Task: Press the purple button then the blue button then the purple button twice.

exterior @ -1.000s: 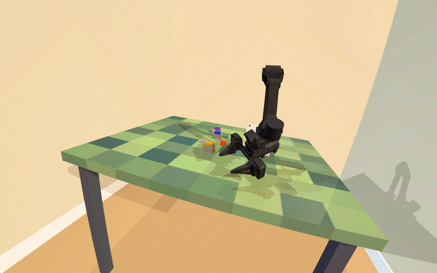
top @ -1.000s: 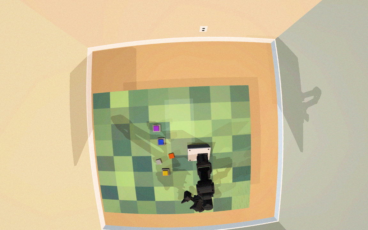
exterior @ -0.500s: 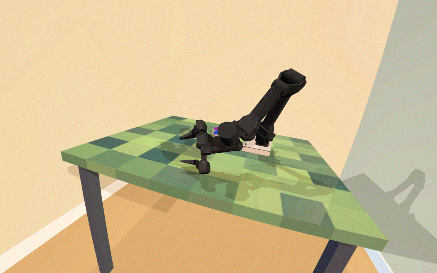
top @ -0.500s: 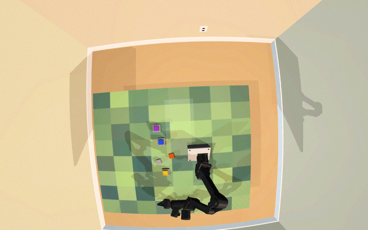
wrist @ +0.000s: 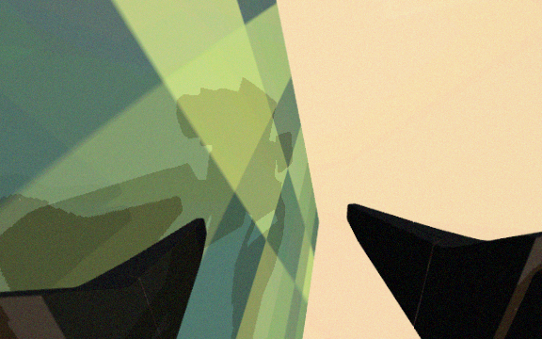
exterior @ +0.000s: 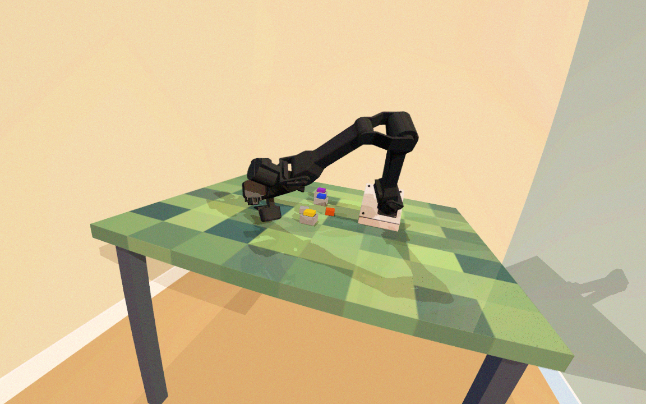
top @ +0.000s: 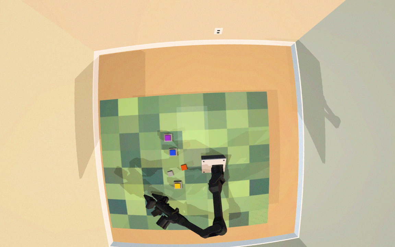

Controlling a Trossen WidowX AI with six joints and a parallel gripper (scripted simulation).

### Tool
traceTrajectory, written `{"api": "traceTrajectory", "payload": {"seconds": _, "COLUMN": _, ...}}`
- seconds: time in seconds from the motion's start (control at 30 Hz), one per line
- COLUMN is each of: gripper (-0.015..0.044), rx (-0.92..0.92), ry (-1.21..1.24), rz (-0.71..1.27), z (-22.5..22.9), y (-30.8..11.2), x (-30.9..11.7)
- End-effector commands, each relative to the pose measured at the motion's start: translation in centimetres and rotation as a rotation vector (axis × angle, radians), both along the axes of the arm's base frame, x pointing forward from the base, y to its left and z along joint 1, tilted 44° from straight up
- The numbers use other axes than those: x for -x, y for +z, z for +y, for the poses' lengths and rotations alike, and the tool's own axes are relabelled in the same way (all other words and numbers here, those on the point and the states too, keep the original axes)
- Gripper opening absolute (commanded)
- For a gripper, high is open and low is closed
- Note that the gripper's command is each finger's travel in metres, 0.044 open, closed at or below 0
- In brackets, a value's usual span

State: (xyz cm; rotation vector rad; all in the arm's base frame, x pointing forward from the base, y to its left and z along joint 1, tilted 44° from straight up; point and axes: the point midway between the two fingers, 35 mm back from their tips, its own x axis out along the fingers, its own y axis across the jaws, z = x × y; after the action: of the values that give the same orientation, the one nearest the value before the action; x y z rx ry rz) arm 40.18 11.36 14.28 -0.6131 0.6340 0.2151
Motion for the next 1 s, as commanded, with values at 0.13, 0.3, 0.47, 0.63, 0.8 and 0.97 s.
{"api": "traceTrajectory", "payload": {"seconds": 0.13, "gripper": 0.04, "rx": 0.028, "ry": -0.057, "rz": 0.412, "z": -9.7, "y": -7.7, "x": -2.0}}
{"api": "traceTrajectory", "payload": {"seconds": 0.3, "gripper": 0.04, "rx": -0.061, "ry": -0.09, "rz": 0.642, "z": -15.5, "y": -11.6, "x": -0.9}}
{"api": "traceTrajectory", "payload": {"seconds": 0.47, "gripper": 0.04, "rx": -0.222, "ry": -0.121, "rz": 0.837, "z": -20.7, "y": -14.9, "x": 1.5}}
{"api": "traceTrajectory", "payload": {"seconds": 0.63, "gripper": 0.04, "rx": -0.445, "ry": -0.154, "rz": 0.98, "z": -25.1, "y": -17.3, "x": 4.6}}
{"api": "traceTrajectory", "payload": {"seconds": 0.8, "gripper": 0.04, "rx": -0.717, "ry": -0.189, "rz": 1.059, "z": -28.9, "y": -19.0, "x": 8.1}}
{"api": "traceTrajectory", "payload": {"seconds": 0.97, "gripper": 0.04, "rx": -0.937, "ry": -0.219, "rz": 1.07, "z": -31.3, "y": -19.8, "x": 10.7}}
